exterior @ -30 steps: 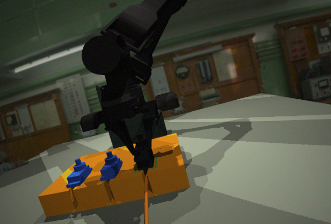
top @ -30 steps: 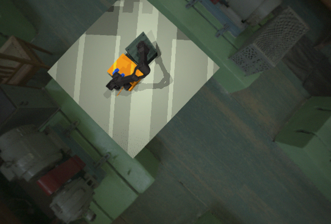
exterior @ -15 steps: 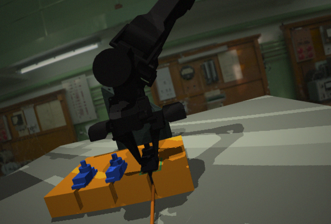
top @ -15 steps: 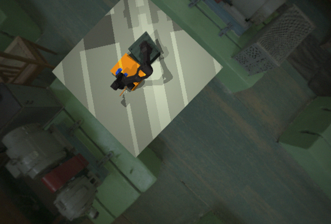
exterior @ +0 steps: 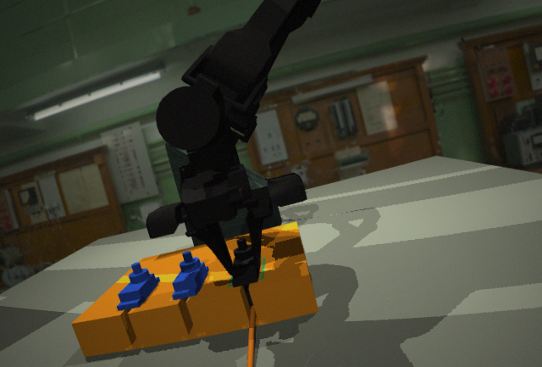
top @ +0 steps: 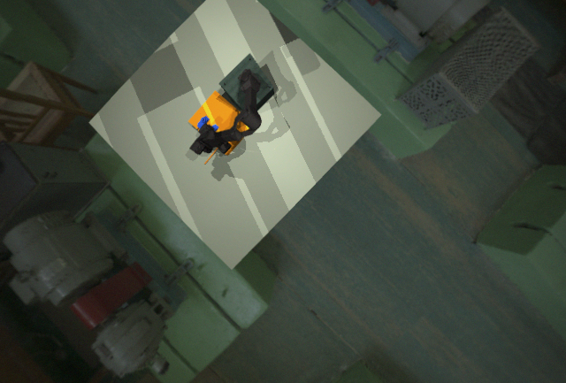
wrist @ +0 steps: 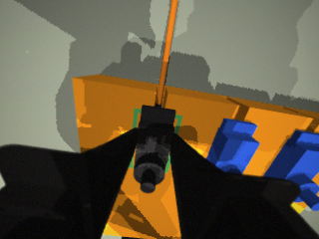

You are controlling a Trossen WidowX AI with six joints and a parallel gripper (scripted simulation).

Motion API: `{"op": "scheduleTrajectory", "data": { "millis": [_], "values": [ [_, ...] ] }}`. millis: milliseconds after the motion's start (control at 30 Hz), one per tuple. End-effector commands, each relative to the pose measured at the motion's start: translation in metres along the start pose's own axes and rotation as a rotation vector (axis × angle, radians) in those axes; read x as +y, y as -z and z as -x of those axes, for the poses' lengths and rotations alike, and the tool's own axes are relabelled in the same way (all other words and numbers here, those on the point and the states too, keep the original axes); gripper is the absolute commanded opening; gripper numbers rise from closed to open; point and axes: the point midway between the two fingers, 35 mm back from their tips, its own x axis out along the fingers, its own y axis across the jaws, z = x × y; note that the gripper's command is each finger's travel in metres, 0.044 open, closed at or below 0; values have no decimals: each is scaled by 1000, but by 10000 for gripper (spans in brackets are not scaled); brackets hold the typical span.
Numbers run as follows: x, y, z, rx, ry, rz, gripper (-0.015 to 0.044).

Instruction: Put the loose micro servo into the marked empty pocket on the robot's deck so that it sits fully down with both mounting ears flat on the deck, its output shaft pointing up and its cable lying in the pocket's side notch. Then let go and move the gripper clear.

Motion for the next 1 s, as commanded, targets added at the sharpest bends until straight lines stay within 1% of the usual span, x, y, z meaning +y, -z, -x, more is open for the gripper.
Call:
{"op": "scheduleTrajectory", "data": {
  "millis": [0, 67, 167, 400, 467, 567, 700, 733, 800, 967],
  "values": [
    [0, 0, 0, -2, 0, -4, 187],
    [0, 0, 7, -2, 1, -3, 187],
    [-1, 2, 32, -2, 2, -3, 187],
    [-5, 4, 35, -2, 2, -3, 187],
    [-5, 9, 37, -2, 7, -8, 240],
    [-5, 29, 55, -1, 10, -8, 319],
    [-4, 77, 85, 2, 10, -9, 424],
    [-3, 90, 91, 3, 9, -9, 440],
    [-2, 108, 98, 4, 6, -9, 440],
    [-1, 110, 99, 4, 5, -9, 440]
  ]
}}
